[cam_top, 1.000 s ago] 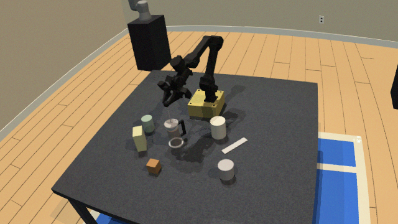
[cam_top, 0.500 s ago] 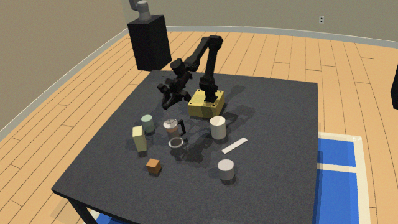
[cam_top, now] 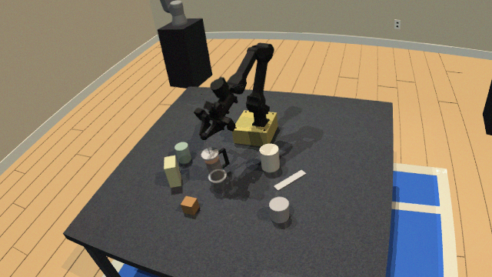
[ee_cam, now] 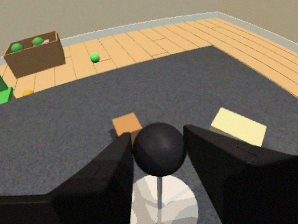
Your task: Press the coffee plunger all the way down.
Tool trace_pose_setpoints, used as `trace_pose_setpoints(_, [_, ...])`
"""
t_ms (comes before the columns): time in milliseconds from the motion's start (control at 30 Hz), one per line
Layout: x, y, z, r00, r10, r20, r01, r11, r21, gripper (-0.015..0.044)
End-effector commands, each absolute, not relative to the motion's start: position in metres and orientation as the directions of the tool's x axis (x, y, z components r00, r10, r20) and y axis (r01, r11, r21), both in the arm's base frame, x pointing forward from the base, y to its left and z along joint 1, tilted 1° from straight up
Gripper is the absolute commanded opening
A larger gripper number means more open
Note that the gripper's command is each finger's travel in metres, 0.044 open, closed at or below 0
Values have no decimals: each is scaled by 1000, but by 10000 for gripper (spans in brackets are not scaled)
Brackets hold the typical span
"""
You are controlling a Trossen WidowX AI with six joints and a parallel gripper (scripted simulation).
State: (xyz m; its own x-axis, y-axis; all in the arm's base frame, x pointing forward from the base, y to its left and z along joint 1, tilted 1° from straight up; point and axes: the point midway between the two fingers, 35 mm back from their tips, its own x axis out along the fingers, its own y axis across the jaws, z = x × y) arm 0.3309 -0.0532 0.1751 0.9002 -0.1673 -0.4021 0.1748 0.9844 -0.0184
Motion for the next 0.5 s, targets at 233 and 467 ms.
trace_pose_setpoints(233, [328, -53, 130, 866, -160, -473, 170, 985, -23, 125])
trace_pose_setpoints(467, [331, -54, 119, 866, -160, -473, 170, 985, -24, 125])
